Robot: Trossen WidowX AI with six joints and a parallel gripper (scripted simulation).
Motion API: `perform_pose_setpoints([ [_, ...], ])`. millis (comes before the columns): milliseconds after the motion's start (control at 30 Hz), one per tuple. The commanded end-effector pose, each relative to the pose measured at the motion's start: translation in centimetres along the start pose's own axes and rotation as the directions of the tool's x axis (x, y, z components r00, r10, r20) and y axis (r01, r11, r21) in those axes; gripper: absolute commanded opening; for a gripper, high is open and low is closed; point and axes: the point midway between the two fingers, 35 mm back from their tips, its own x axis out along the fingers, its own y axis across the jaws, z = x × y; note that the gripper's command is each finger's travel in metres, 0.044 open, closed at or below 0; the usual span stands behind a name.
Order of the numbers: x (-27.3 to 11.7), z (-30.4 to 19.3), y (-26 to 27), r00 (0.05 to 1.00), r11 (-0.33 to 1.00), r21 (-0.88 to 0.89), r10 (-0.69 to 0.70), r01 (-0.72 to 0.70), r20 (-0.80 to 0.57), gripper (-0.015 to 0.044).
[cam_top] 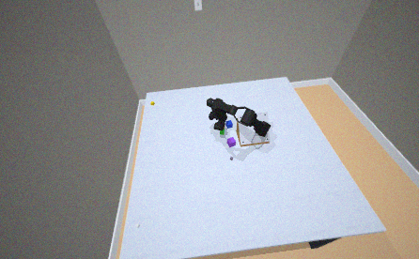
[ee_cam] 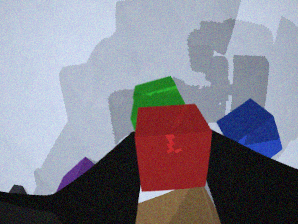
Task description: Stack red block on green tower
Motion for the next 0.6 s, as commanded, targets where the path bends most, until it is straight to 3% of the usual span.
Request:
perform_pose_setpoints([
  [0, 0.13, -0.12, 0.05, 1.0, 1.0, 0.008, 0.006, -0.006, -0.002, 0.0],
  [100, -0.16, -0.12, 0.05, 1.0, 1.0, 0.008, 0.006, -0.006, -0.002, 0.0],
  [567, -0.01, -0.02, -0.01, 1.0, 1.0, 0.001, 0.0, 0.0, 0.0, 0.0368],
])
